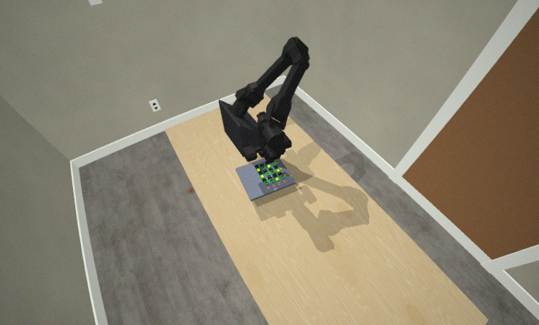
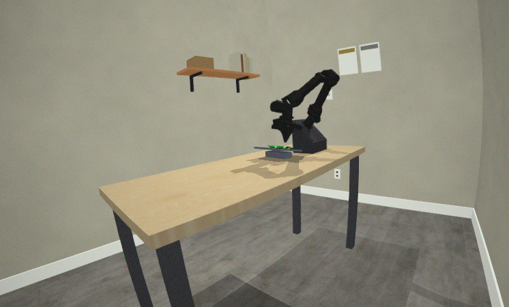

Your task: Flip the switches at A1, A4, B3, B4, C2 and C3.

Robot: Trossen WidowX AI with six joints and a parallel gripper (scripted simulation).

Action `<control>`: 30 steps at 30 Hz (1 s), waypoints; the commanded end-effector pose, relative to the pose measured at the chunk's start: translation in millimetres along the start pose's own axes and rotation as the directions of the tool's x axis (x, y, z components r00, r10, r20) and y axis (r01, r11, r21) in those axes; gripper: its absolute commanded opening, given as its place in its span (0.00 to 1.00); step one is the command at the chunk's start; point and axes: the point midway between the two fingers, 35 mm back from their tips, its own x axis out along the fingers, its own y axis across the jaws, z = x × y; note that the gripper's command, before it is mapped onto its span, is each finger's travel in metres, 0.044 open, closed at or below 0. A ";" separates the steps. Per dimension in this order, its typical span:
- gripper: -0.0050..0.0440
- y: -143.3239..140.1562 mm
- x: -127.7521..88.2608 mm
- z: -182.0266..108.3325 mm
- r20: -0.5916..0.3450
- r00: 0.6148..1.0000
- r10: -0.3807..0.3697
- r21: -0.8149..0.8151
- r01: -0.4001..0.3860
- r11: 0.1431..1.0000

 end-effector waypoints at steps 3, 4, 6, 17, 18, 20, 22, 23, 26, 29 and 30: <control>0.00 4.0 -38.0 8.9 0.031 1.000 0.002 -0.030 -0.001 1.000; 0.00 4.5 -40.5 6.6 0.024 1.000 0.004 -0.023 -0.003 1.000; 0.00 5.0 -44.0 4.0 0.017 1.000 0.006 -0.014 -0.006 1.000; 0.00 -21.8 -41.4 2.1 0.005 1.000 0.003 -0.003 -0.003 1.000; 0.00 -21.5 -39.7 2.4 0.005 1.000 0.006 -0.004 -0.006 1.000; 0.00 -20.0 -25.4 -1.0 -0.013 1.000 0.013 0.007 -0.013 1.000; 0.00 -19.8 -8.4 -3.1 -0.029 0.999 0.015 0.011 -0.014 1.000; 0.00 -19.6 -4.1 -3.4 -0.033 0.999 0.015 0.011 -0.014 1.000; 0.00 -19.6 -2.7 -3.5 -0.034 0.999 0.015 0.011 -0.014 1.000; 0.00 -19.8 -2.7 -3.5 -0.034 0.999 0.013 0.010 -0.013 1.000; 0.00 -19.9 -2.7 -3.5 -0.034 0.999 0.013 0.010 -0.012 1.000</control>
